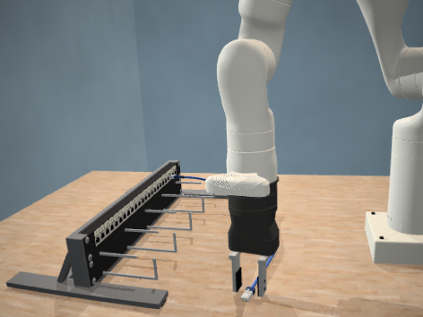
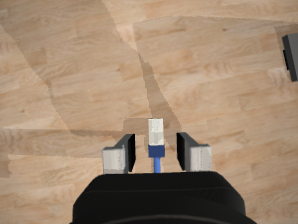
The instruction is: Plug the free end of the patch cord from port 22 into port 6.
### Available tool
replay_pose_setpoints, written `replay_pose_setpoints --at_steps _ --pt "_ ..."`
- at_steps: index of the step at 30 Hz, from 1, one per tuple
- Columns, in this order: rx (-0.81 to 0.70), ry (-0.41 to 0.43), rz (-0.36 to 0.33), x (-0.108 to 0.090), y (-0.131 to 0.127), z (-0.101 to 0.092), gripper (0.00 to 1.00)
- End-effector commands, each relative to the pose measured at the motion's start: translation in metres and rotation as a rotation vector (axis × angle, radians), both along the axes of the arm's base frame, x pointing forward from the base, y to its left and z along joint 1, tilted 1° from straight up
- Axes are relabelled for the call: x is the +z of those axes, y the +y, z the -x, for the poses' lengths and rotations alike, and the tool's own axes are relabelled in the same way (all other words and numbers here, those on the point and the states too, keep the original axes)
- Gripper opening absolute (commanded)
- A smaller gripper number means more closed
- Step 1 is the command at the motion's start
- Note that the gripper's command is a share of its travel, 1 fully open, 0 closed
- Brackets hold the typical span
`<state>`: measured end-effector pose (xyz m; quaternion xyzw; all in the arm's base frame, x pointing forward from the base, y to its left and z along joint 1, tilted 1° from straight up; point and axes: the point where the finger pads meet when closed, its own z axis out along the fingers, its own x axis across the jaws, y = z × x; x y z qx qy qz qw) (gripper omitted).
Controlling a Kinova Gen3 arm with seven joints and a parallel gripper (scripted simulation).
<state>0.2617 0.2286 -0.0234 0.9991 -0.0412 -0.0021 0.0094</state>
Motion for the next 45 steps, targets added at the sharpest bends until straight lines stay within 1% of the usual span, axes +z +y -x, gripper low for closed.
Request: replay_pose_setpoints --at_steps 1,45 --pt "-0.001 0.0 0.0 -0.0008 -0.0004 -0.0003 0.73" --pt "-0.001 0.0 0.0 -0.0045 -0.0005 -0.0003 0.73"
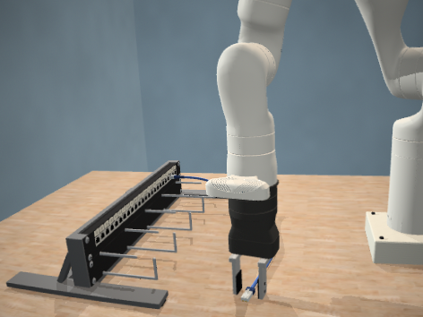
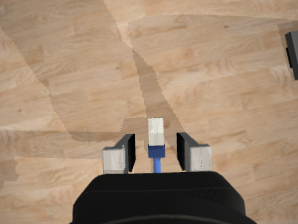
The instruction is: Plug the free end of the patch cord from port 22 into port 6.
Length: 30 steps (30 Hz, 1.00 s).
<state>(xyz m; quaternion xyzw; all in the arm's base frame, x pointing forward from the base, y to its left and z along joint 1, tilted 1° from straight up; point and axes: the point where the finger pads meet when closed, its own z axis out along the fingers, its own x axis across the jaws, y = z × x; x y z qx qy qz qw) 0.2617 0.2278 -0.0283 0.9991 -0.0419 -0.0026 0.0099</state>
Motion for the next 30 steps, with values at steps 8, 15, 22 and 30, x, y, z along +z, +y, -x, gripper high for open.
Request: replay_pose_setpoints --at_steps 8,15,22,30 --pt "0.0 -0.001 -0.001 0.0004 0.0003 -0.0003 0.73" --pt "0.0 -0.001 -0.001 0.0004 0.0003 -0.0003 0.73" --pt "0.0 -0.001 -0.001 0.0004 0.0003 -0.0003 0.0" --pt "0.0 -0.001 -0.001 0.0004 0.0003 -0.0003 0.0"
